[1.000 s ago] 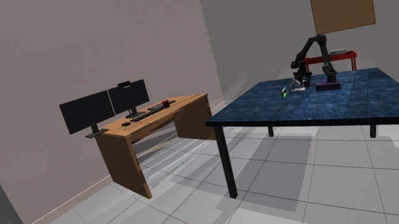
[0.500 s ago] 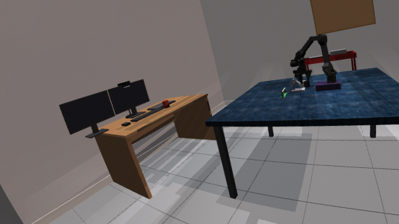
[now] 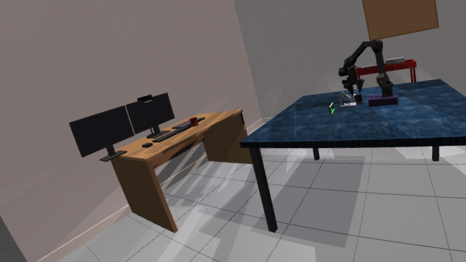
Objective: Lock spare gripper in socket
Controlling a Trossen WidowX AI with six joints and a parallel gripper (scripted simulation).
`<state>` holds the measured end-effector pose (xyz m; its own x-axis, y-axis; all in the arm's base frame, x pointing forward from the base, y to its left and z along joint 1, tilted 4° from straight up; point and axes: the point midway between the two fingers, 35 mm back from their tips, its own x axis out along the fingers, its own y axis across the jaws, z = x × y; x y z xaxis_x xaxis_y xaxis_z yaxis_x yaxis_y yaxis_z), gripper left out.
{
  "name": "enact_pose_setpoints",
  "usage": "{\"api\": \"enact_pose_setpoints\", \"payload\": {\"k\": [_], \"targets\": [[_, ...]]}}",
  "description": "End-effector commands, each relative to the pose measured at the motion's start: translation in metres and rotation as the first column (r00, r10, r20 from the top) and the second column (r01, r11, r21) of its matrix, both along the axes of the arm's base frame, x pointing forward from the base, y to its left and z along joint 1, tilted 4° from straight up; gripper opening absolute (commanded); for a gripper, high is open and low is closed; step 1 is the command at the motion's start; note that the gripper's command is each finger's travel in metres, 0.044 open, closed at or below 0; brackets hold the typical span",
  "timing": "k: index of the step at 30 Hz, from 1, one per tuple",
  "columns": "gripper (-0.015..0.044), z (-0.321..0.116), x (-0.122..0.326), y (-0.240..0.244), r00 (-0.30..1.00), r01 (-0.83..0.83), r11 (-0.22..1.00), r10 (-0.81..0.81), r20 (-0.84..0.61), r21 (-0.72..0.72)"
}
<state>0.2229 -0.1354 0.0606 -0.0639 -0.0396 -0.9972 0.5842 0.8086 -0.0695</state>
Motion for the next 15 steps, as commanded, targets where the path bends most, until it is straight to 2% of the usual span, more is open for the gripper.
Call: {"api": "enact_pose_setpoints", "payload": {"k": [1, 15], "targets": [[0.044, -0.0012, -0.0003, 0.0001, 1.0, 0.0, 1.0, 0.0, -0.001, 0.001], [0.044, 0.0025, 0.0001, 0.0001, 1.0, 0.0, 1.0, 0.0, -0.001, 0.001]]}}
